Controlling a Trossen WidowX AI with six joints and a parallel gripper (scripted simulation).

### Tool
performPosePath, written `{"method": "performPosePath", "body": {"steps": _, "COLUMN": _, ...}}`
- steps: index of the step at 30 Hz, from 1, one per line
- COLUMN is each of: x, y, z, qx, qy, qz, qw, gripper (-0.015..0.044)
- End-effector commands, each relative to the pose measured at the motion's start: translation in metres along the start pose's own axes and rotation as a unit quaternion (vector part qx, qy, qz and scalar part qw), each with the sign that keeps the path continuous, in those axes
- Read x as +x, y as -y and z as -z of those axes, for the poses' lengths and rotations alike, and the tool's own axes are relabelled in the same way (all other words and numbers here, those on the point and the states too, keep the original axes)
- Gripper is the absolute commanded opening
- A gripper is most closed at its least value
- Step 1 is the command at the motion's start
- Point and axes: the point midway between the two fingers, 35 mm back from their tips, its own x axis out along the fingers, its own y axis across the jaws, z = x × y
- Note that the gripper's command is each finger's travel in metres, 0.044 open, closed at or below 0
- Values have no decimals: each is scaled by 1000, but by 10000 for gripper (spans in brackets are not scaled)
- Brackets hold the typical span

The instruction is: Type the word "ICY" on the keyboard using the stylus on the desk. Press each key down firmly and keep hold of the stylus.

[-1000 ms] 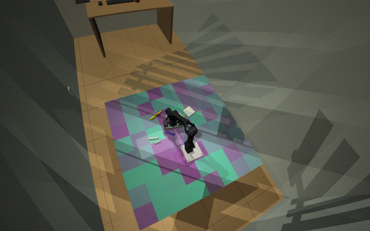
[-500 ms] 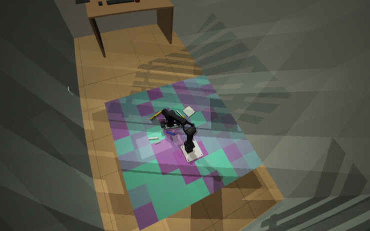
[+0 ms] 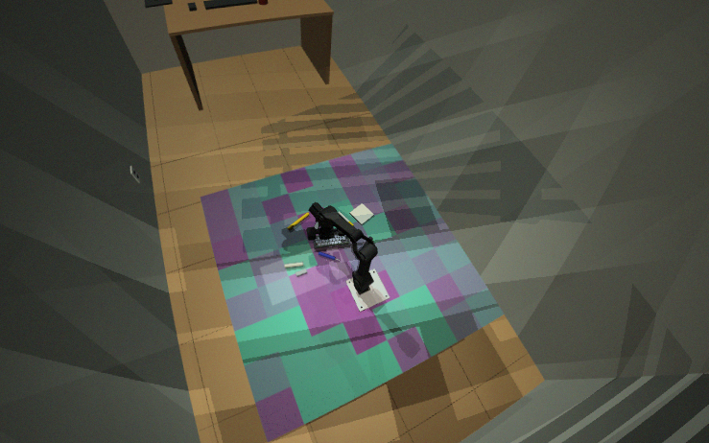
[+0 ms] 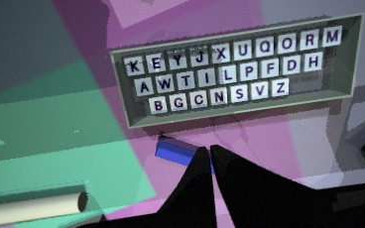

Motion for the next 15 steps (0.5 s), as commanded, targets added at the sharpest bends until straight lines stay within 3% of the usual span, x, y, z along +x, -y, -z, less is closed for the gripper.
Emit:
{"method": "performPosePath", "body": {"steps": 1, "x": 0, "y": 0, "z": 0, "qx": 0, "qy": 0, "qz": 0, "qw": 1000, "gripper": 79}}
{"method": "performPosePath", "body": {"steps": 2, "x": 0, "y": 0, "z": 0, "qx": 0, "qy": 0, "qz": 0, "qw": 1000, "gripper": 105}}
{"method": "performPosePath", "body": {"steps": 6, "x": 0, "y": 0, "z": 0, "qx": 0, "qy": 0, "qz": 0, "qw": 1000, "gripper": 0}}
{"method": "performPosePath", "body": {"steps": 15, "x": 0, "y": 0, "z": 0, "qx": 0, "qy": 0, "qz": 0, "qw": 1000, "gripper": 0}}
